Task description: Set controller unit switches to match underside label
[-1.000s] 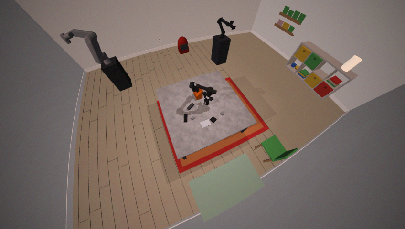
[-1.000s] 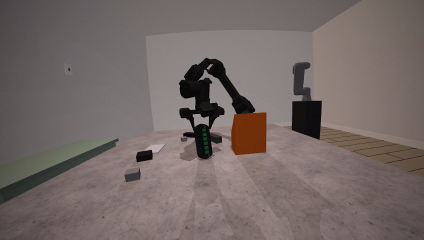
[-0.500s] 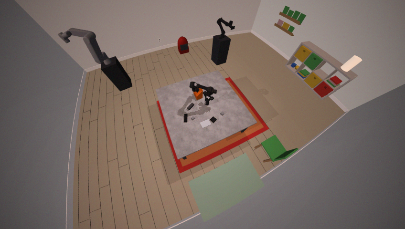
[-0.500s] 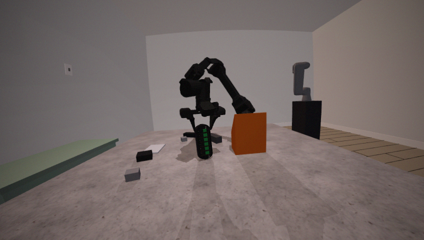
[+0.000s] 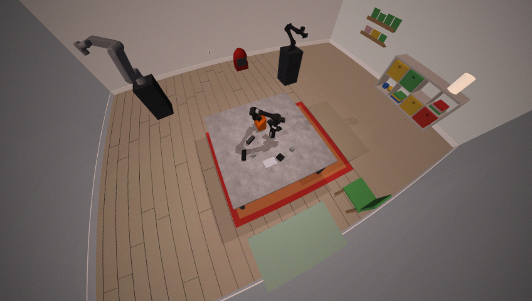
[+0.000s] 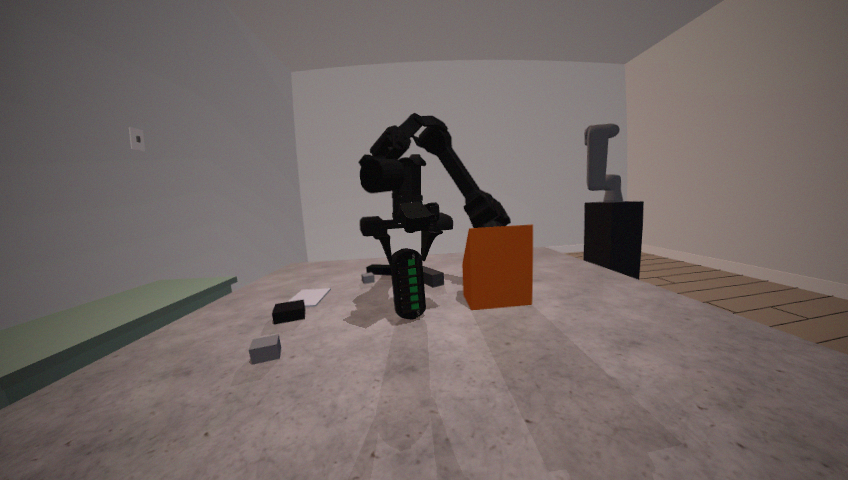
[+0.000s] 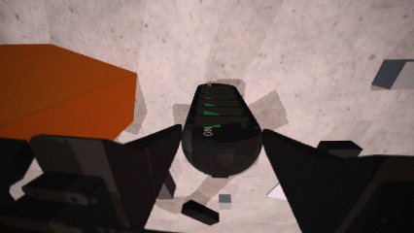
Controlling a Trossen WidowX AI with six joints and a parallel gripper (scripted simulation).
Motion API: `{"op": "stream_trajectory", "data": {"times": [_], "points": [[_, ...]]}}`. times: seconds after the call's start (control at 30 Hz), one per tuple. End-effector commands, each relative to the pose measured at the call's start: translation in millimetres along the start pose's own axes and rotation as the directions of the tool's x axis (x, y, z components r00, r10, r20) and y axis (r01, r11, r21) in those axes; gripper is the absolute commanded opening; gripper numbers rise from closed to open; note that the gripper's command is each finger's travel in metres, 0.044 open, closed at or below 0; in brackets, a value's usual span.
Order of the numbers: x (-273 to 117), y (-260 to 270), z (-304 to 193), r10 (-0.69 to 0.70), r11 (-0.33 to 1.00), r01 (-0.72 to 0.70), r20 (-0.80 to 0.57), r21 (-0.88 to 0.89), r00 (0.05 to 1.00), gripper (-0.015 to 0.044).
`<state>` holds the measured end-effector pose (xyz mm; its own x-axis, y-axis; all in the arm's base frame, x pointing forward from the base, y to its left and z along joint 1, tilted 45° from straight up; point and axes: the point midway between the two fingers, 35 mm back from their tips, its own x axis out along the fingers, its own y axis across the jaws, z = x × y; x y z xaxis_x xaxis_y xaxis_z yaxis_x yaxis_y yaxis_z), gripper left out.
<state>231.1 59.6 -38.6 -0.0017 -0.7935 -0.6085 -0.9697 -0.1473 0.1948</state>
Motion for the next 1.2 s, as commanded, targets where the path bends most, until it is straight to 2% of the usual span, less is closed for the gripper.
{"op": "stream_trajectory", "data": {"times": [0.0, 1.17], "points": [[3, 1, 6, 0.015, 1.000, -0.015, 0.020, -0.001, 1.000, 0.0338], [4, 1, 32, 0.015, 1.000, -0.015, 0.104, -0.001, 0.994, 0.0337]]}}
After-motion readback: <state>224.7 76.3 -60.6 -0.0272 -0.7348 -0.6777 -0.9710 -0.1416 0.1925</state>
